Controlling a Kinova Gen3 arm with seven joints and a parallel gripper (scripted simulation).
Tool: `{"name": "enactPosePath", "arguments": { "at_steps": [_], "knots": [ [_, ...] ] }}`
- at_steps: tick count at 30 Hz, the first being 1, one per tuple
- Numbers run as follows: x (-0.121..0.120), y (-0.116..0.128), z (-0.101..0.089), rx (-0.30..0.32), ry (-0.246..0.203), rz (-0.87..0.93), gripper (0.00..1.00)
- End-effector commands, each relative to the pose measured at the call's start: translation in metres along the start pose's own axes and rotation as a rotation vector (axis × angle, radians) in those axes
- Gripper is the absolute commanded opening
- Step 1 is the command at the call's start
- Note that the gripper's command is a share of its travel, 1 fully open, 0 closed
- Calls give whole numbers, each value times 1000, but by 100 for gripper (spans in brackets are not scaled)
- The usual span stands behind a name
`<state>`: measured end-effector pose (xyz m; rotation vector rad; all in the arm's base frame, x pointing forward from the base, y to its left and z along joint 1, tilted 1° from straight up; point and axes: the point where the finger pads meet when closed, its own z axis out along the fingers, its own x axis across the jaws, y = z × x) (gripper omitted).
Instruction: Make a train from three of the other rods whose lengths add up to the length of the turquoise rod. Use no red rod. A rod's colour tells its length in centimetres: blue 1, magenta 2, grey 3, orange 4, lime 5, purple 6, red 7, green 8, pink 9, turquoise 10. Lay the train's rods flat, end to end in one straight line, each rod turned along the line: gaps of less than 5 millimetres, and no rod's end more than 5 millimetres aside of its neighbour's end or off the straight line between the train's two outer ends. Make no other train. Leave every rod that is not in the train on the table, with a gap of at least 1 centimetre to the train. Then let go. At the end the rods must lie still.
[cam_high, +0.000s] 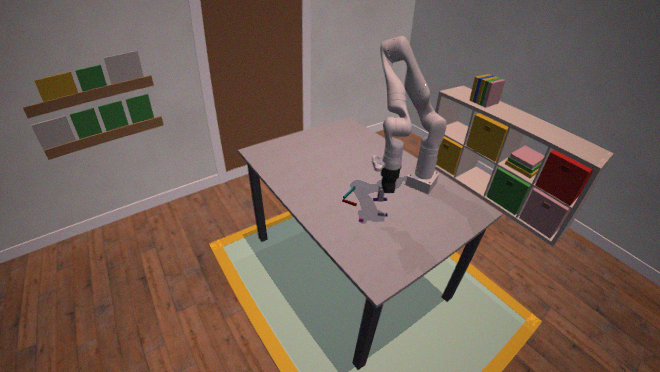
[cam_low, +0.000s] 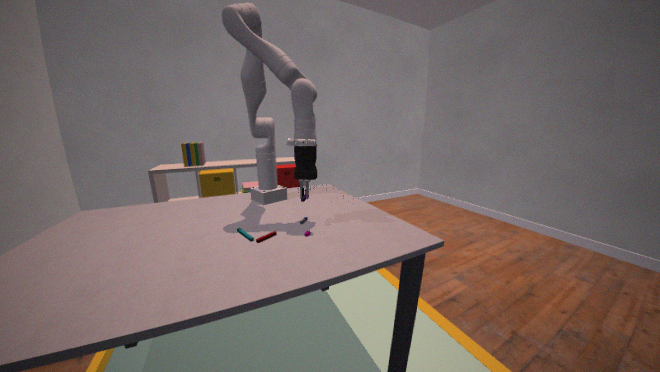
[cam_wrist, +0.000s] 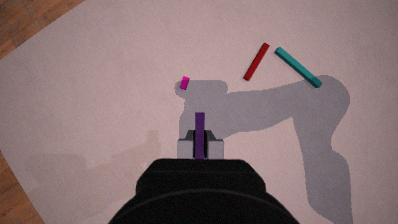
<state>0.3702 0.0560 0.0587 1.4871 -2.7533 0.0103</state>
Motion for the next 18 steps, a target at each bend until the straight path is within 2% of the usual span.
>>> {"name": "enactPosePath", "arguments": {
  "at_steps": [1,4,18],
  "knots": [
    [6,-15,-3,9,-16,82,24],
    [21,-28,-4,10,-18,197,24],
    [21,-27,-3,9,-16,192,24]
  ]
}}
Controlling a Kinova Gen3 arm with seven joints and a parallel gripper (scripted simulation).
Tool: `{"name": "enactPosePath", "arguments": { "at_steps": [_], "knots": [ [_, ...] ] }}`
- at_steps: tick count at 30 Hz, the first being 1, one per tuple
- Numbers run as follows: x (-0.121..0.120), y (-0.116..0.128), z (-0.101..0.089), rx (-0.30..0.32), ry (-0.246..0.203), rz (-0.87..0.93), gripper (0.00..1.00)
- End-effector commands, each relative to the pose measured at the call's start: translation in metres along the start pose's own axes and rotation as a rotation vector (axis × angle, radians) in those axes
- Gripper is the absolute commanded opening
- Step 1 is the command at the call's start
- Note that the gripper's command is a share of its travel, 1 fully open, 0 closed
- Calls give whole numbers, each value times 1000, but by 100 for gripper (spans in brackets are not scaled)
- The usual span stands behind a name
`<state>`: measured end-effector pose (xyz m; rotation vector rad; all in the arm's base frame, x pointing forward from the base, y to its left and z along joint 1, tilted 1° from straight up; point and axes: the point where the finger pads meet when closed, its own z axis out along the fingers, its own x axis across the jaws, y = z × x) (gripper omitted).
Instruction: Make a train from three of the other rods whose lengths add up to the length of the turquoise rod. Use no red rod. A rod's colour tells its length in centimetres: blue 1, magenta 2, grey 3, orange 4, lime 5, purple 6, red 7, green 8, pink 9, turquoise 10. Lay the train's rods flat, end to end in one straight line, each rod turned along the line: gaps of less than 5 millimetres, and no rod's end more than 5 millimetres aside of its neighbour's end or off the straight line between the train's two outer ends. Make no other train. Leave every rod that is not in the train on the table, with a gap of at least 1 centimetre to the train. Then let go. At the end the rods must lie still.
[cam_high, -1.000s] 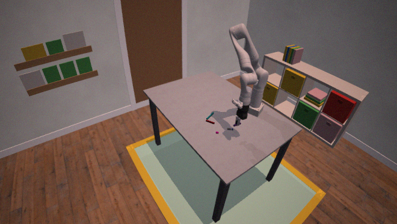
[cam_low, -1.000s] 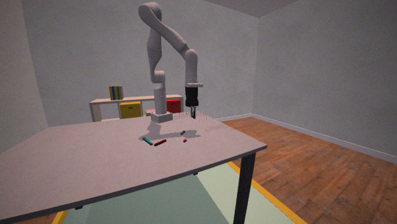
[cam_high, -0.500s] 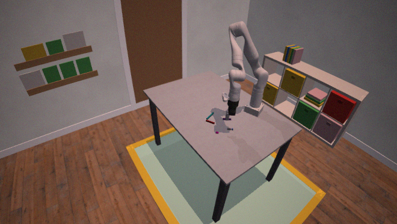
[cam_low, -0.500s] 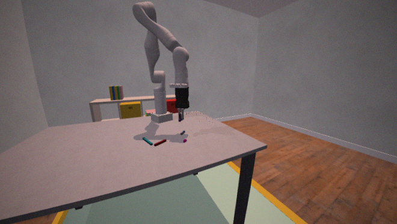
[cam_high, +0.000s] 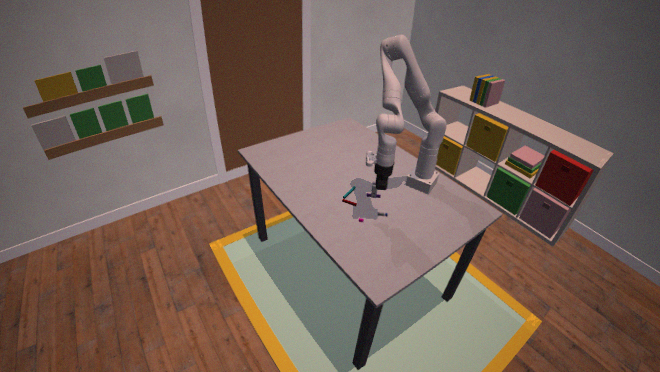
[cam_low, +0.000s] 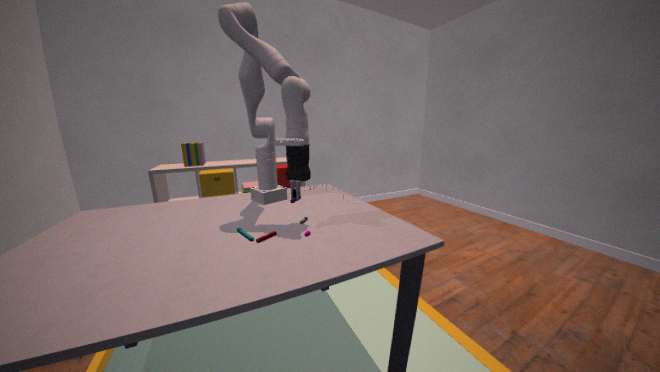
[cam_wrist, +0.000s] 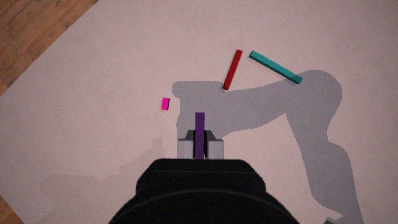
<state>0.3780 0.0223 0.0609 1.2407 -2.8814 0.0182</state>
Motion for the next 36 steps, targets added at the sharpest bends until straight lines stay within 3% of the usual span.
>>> {"name": "enactPosePath", "arguments": {
  "at_steps": [1,7,28,36],
  "knots": [
    [-3,-1,-1,1,-11,14,24],
    [-1,0,6,-1,-8,13,24],
    [-2,1,80,-6,-5,14,24],
    [-3,0,87,-1,-8,14,24]
  ]
}}
